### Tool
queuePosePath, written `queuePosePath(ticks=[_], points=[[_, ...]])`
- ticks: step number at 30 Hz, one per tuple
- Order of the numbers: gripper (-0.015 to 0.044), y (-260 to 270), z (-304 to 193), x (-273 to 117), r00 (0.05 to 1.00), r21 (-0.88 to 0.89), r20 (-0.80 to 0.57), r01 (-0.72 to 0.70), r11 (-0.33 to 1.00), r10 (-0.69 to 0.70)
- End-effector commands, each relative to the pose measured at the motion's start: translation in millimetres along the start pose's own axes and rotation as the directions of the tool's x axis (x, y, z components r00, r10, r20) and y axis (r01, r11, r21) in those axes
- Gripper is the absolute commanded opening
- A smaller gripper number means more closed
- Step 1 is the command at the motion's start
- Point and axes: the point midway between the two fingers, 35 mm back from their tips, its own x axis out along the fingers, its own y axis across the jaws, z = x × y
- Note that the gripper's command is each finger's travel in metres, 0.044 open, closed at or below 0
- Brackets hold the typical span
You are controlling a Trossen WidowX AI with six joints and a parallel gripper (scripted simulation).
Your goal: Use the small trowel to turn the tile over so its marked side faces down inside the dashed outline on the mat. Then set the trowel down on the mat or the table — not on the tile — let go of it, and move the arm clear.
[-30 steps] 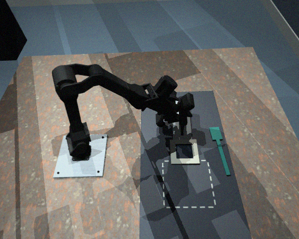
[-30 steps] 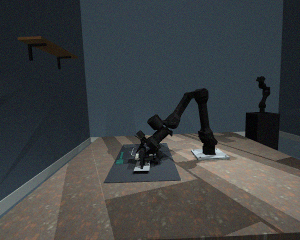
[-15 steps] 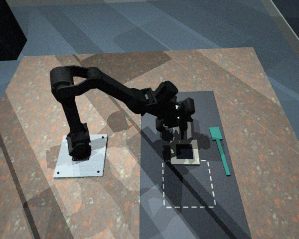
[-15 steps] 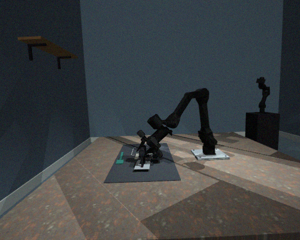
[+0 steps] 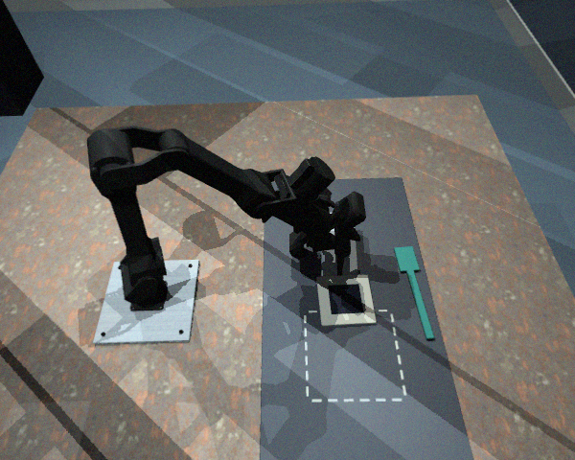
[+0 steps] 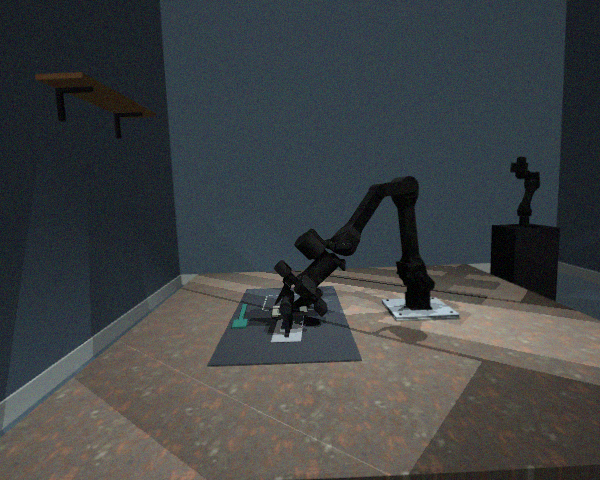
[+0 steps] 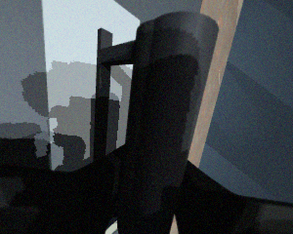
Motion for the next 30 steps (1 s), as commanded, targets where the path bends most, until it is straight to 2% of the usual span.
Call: queuePosePath(ticks=[1,30], points=[[0.0000,-16,2,-7,0.999,-0.021,-0.017,0.034,0.999,-0.034],[0.0000,-49,-35,-36,0.999,-0.025,-0.020,0.034,0.999,-0.035]])
